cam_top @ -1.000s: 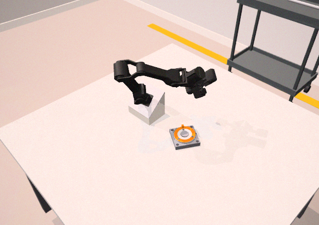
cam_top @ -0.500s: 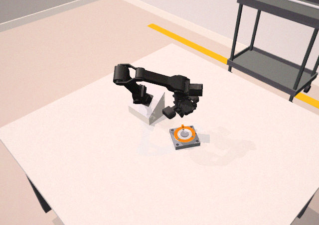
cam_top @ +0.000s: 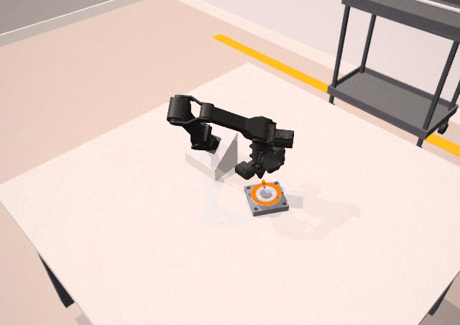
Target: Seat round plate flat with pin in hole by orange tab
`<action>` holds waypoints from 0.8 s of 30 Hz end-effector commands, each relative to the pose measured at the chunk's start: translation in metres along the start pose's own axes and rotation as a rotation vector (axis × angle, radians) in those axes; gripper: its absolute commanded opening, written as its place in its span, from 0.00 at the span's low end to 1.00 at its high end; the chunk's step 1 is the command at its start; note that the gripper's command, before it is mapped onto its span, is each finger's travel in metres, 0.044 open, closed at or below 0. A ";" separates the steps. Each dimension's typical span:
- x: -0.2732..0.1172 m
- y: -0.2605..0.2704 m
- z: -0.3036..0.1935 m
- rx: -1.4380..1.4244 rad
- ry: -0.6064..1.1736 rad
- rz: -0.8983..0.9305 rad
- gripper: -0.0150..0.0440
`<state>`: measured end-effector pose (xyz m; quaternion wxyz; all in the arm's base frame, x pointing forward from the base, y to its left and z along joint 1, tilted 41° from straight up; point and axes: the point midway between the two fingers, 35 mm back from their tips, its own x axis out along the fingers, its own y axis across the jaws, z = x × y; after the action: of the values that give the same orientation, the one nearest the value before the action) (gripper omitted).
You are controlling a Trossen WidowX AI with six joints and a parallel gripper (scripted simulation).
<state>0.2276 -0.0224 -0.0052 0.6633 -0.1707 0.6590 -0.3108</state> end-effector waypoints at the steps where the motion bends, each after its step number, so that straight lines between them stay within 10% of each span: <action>1: 0.020 -0.002 -0.005 -0.012 0.014 -0.016 0.25; 24: 0.025 0.016 0.004 -0.011 0.014 -0.015 0.25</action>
<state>0.2271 -0.0306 -0.0324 0.6510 -0.1802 0.6674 -0.3135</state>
